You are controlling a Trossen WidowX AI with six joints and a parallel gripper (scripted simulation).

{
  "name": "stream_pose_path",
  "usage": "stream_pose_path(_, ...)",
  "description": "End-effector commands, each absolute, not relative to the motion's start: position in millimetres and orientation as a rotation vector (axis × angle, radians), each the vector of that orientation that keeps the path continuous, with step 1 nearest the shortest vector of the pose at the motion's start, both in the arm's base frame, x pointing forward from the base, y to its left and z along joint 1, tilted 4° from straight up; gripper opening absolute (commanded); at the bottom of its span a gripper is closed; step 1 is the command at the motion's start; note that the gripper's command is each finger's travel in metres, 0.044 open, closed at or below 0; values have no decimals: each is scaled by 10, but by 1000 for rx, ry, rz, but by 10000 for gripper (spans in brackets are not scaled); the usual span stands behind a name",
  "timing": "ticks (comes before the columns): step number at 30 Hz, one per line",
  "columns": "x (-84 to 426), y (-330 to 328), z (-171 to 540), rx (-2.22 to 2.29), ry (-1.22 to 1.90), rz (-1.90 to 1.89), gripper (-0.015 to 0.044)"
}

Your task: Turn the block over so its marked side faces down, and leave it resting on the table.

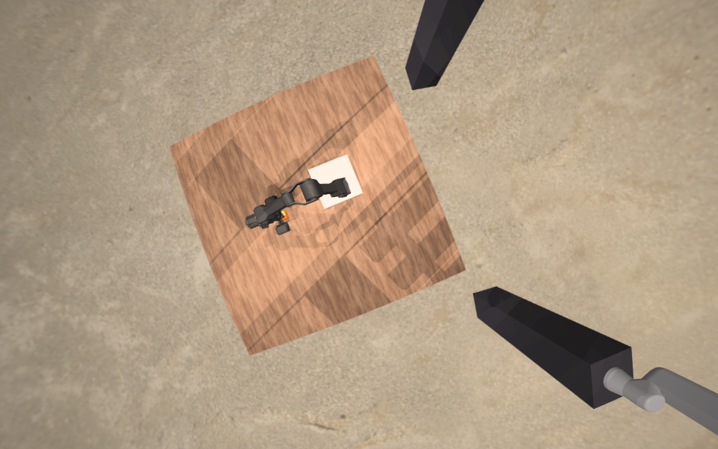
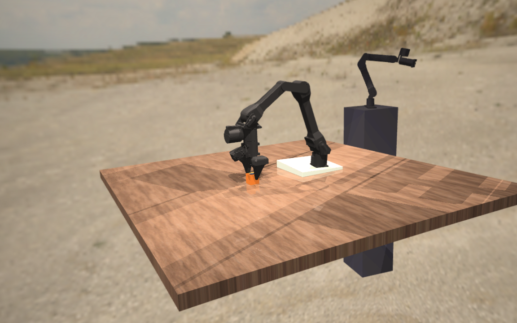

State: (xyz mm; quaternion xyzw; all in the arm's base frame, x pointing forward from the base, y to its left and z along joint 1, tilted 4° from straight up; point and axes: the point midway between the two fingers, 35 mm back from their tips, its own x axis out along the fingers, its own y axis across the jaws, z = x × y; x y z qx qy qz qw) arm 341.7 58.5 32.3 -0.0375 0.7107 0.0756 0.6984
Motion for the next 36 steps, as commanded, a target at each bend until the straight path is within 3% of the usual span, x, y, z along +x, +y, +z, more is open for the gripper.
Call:
stream_pose_path(1, 3418, 591, 317, -77, 1584, 167, 282)
stream_pose_path(4, 3418, 591, 317, -77, 1584, 167, 204)
stream_pose_path(22, 3418, 591, 317, -77, 1584, 167, 84)
stream_pose_path(25, 3424, 587, 404, -77, 1584, 167, 5)
stream_pose_path(36, 3432, 576, 601, -74, 1545, 167, 0)
